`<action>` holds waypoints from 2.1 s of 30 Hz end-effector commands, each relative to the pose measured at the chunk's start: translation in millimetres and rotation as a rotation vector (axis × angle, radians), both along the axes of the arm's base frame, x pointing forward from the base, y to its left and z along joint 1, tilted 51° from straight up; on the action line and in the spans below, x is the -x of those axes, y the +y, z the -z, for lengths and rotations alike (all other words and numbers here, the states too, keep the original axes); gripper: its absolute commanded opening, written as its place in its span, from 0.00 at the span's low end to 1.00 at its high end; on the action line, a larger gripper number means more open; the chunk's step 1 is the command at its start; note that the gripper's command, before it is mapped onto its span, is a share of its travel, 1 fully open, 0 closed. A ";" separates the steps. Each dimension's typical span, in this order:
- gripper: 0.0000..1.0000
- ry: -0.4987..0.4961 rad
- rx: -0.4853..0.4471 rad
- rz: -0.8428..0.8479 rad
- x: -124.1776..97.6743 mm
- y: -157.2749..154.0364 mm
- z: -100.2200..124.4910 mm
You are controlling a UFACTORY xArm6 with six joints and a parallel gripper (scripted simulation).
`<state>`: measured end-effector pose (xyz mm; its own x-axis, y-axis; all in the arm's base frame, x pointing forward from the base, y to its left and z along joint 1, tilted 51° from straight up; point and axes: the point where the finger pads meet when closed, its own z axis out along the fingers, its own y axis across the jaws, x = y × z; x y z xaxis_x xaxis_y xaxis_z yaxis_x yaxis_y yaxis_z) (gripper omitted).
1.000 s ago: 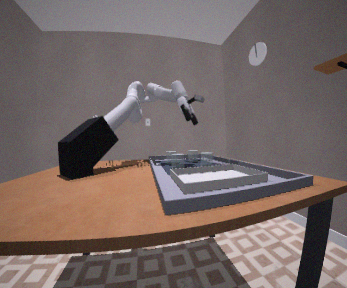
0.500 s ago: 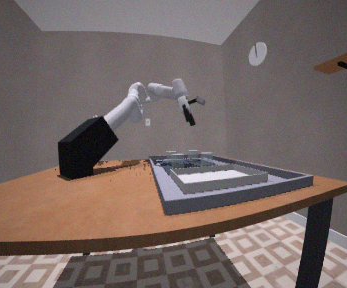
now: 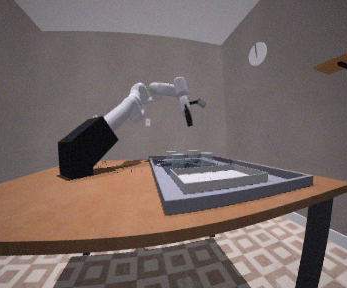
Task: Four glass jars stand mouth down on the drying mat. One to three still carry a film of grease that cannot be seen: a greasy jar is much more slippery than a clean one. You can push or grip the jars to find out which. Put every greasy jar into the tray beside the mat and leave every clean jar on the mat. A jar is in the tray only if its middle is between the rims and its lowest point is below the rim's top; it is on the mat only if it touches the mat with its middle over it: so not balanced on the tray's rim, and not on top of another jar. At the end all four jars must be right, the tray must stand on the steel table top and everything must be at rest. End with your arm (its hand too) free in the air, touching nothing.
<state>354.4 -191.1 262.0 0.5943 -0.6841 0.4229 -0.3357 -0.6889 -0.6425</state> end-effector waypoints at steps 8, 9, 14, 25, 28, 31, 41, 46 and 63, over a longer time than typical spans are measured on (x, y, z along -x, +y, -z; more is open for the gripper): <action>1.00 -0.043 0.069 -0.262 2.0 12.9 -1.0; 1.00 -0.043 0.069 -0.262 2.0 12.9 -1.0; 1.00 -0.043 0.069 -0.262 2.0 12.9 -1.0; 1.00 -0.065 0.101 -0.398 3.0 19.8 -0.9; 1.00 -0.069 0.107 -0.422 3.1 21.0 -0.9; 1.00 -0.069 0.107 -0.422 3.1 21.0 -0.9; 0.00 -0.069 0.107 -0.422 3.1 21.0 -0.9; 0.00 -0.069 0.107 -0.422 3.1 21.0 -0.9; 0.00 -0.069 0.107 -0.422 -20.7 38.6 23.1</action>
